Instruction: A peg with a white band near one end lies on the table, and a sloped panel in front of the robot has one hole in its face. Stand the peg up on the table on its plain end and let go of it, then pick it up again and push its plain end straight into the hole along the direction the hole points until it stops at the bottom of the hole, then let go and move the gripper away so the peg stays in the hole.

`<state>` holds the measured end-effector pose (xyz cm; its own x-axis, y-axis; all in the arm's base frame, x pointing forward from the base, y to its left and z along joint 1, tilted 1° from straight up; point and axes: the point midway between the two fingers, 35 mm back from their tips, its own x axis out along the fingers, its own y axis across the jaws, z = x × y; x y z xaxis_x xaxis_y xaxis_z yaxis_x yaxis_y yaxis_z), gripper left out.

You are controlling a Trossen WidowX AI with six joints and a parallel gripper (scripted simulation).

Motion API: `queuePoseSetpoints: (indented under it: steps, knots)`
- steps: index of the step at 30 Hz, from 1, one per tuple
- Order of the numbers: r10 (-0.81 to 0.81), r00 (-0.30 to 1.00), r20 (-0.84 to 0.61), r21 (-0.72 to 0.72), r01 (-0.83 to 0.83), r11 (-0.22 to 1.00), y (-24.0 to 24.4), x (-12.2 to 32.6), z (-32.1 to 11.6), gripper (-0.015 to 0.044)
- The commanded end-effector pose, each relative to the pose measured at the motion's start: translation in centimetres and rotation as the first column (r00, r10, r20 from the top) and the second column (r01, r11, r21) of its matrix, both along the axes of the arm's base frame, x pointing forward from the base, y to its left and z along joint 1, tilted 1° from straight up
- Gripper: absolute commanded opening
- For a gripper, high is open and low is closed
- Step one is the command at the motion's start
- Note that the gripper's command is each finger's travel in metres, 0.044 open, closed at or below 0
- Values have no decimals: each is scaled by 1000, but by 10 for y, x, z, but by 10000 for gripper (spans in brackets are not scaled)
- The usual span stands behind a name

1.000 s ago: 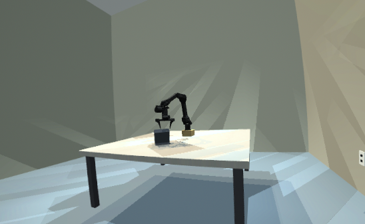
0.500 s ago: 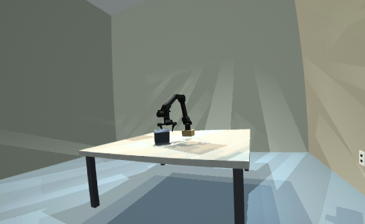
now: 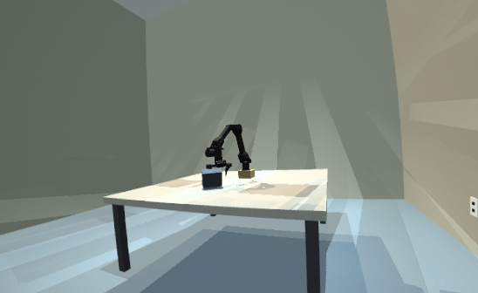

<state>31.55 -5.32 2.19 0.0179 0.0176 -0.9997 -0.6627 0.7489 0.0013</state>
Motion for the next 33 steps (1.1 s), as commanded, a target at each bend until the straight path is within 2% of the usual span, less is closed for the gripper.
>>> queuePoseSetpoints:
  steps: [1, 25, 33]
  knots:
    - [-3, 1000, -5, -6, 3, 1000, -1, 0, -8, 440]
    - [-3, 1000, -6, -5, 3, 1000, 0, -3, -44, 440]
    - [-3, 1000, -6, -5, 3, 1000, 0, -3, -44, 230]
